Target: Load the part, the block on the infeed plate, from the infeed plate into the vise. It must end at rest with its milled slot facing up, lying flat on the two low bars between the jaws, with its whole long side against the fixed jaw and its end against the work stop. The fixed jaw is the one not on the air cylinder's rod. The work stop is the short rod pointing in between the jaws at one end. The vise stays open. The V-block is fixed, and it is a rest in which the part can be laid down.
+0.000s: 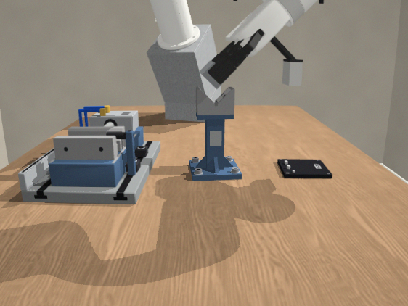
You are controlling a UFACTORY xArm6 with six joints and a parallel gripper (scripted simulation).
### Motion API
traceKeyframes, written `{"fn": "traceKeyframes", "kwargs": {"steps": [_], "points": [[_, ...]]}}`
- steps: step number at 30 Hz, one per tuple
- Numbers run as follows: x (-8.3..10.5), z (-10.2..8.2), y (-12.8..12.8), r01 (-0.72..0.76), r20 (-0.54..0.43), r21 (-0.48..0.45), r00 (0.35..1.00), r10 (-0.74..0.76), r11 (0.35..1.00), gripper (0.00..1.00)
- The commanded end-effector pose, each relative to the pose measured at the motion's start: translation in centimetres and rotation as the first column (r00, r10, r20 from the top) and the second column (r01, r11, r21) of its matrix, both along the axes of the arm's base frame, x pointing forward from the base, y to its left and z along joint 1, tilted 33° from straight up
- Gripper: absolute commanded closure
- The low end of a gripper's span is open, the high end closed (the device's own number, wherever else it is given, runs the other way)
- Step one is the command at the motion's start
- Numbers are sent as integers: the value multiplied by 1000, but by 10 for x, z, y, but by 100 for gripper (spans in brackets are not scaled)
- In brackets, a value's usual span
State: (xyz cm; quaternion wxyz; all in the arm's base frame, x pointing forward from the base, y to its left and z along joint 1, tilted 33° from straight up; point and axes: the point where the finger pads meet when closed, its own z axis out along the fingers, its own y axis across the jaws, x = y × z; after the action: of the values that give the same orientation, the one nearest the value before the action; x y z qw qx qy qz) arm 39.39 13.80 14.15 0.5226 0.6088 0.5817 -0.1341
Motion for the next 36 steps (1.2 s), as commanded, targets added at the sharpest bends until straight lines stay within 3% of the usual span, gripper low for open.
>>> {"fn": "traceKeyframes", "kwargs": {"steps": [1, 21, 36], "points": [[0, 1, 1, -2, 1, 4, 1000, 2, 1000, 100], [-1, 1, 0, -26, -9, 47, 1000, 27, 999, 100], [-1, 2, -1, -83, -31, 154, 996, 89, 985, 100]]}}
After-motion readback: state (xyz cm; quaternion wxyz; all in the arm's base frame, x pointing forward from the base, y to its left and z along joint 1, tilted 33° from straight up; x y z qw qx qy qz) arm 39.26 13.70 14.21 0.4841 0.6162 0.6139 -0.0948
